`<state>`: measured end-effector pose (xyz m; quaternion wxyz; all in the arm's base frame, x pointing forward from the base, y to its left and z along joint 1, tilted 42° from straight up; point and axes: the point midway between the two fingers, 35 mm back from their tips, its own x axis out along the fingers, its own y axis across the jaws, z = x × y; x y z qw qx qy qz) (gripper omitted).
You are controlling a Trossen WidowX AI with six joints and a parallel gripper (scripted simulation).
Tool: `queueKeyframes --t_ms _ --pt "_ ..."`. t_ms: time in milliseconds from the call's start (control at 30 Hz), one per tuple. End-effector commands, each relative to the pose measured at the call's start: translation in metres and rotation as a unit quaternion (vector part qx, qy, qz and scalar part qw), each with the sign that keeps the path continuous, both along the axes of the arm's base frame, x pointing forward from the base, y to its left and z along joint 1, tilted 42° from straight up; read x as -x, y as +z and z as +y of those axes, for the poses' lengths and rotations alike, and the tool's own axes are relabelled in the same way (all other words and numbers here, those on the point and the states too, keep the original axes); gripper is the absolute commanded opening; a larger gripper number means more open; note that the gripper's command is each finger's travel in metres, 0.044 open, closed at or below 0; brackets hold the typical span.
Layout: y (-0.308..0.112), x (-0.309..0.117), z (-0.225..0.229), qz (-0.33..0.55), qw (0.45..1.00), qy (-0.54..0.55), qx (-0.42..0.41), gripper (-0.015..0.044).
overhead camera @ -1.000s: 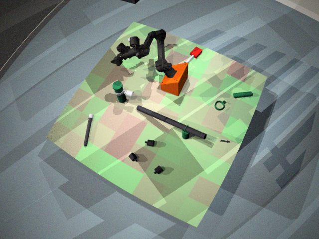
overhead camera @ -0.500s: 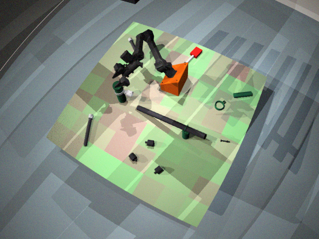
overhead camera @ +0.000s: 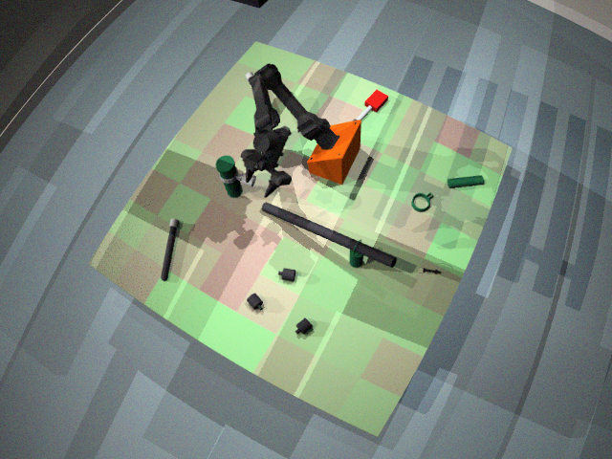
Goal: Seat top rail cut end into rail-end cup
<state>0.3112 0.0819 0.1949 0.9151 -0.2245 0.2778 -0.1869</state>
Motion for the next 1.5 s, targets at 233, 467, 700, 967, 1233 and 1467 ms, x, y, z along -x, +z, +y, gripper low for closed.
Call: queueKeyframes --t_ms 233,467,700,967,1233,1467 --pt "-0.061 0.038 0.032 0.178 0.982 -0.003 0.059 0.044" --pt "-0.055 0.037 0.022 0.211 0.973 0.026 0.092 0.044" --pt "-0.029 0.039 -0.02 0.33 0.905 0.154 0.221 0.044" --pt "-0.002 0.053 -0.067 0.421 0.77 0.309 0.367 0.044" --pt "0.022 0.075 -0.106 0.464 0.589 0.423 0.508 0.044" --pt "0.027 0.081 -0.114 0.472 0.53 0.448 0.544 0.044"
